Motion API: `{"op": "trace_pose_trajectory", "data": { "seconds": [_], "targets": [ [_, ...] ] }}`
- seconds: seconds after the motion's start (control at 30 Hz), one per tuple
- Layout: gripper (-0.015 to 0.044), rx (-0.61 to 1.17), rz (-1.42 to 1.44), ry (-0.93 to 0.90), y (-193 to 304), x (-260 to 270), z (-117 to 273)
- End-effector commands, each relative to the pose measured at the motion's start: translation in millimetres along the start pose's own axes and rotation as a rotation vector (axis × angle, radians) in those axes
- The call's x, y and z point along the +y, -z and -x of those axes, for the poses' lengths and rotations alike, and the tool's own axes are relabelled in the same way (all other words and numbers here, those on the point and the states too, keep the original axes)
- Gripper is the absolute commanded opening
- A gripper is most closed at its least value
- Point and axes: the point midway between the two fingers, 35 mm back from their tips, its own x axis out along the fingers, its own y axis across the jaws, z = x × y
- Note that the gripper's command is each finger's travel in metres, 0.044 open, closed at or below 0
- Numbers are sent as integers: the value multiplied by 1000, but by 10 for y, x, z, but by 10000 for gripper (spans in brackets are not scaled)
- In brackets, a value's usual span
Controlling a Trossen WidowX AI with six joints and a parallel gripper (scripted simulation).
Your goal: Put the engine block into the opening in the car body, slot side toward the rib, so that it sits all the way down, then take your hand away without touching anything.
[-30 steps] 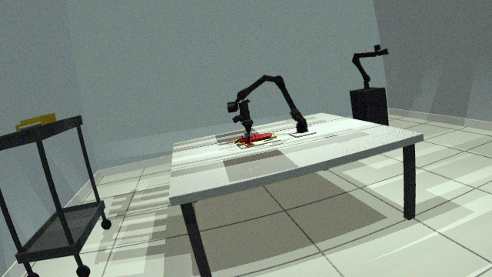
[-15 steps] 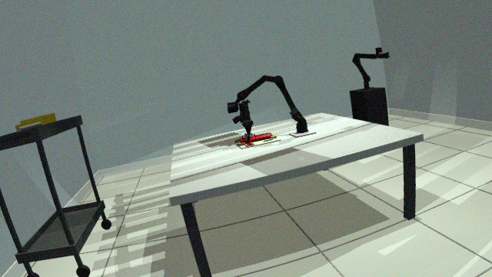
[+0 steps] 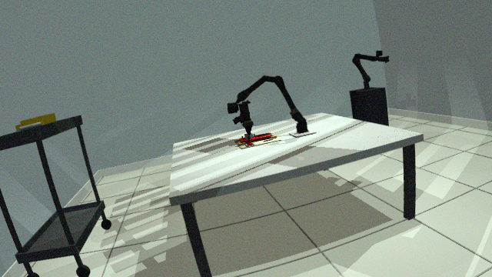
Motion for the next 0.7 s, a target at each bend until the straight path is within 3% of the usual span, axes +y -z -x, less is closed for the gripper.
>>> {"op": "trace_pose_trajectory", "data": {
  "seconds": [0.0,0.43,0.67],
  "targets": [
    [159,2,3,-2,3,2,-21],
    [159,2,4,-2,3,2,-53],
    [342,0,1,0,0,0,-34]
  ]
}}
